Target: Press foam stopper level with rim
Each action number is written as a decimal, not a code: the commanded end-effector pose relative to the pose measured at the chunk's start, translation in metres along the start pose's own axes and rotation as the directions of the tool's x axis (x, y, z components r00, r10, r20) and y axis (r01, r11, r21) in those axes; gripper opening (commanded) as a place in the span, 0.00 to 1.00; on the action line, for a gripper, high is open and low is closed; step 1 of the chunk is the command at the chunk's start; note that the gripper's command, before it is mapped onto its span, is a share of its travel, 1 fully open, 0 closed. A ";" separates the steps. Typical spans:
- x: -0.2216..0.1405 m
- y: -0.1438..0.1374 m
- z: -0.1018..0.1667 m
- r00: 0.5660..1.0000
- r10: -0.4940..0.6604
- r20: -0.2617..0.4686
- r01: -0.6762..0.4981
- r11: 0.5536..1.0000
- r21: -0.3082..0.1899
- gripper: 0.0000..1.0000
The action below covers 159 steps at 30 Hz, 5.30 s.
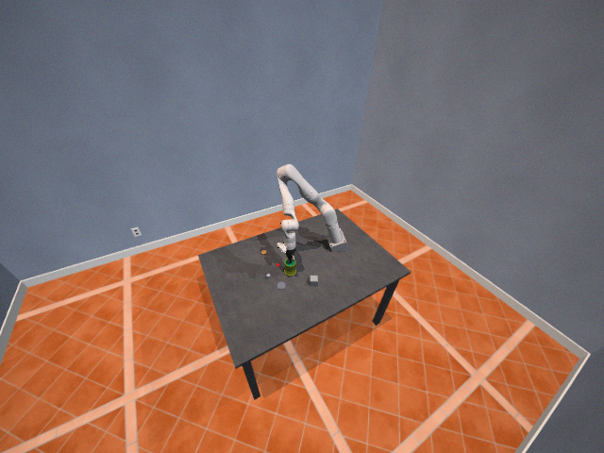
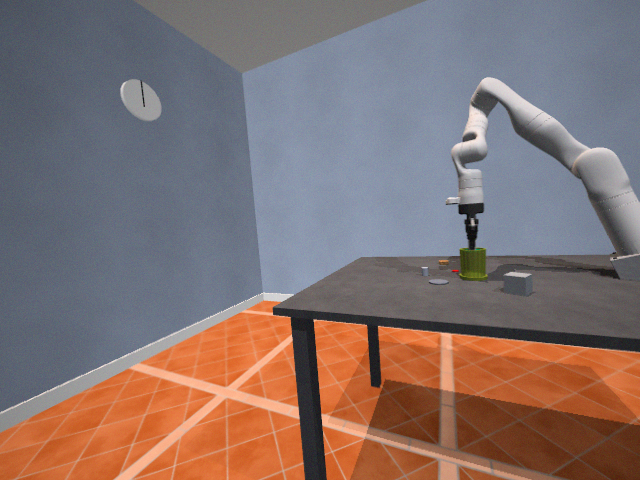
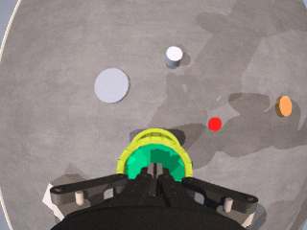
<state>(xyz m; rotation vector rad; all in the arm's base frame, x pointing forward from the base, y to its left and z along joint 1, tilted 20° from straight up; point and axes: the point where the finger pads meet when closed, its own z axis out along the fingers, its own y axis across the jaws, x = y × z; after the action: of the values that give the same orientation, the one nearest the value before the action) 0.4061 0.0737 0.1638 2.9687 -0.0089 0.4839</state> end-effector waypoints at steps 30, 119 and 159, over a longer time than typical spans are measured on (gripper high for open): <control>0.000 -0.001 -0.044 1.000 0.000 0.001 0.000 1.000 0.002 0.00; 0.000 -0.001 -0.020 1.000 0.000 0.001 0.000 1.000 0.002 0.00; 0.000 -0.001 -0.002 1.000 0.000 0.001 0.000 1.000 0.002 0.00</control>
<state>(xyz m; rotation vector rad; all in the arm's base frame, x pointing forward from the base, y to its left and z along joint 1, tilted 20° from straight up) 0.4050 0.0742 0.1672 2.9690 -0.0100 0.4857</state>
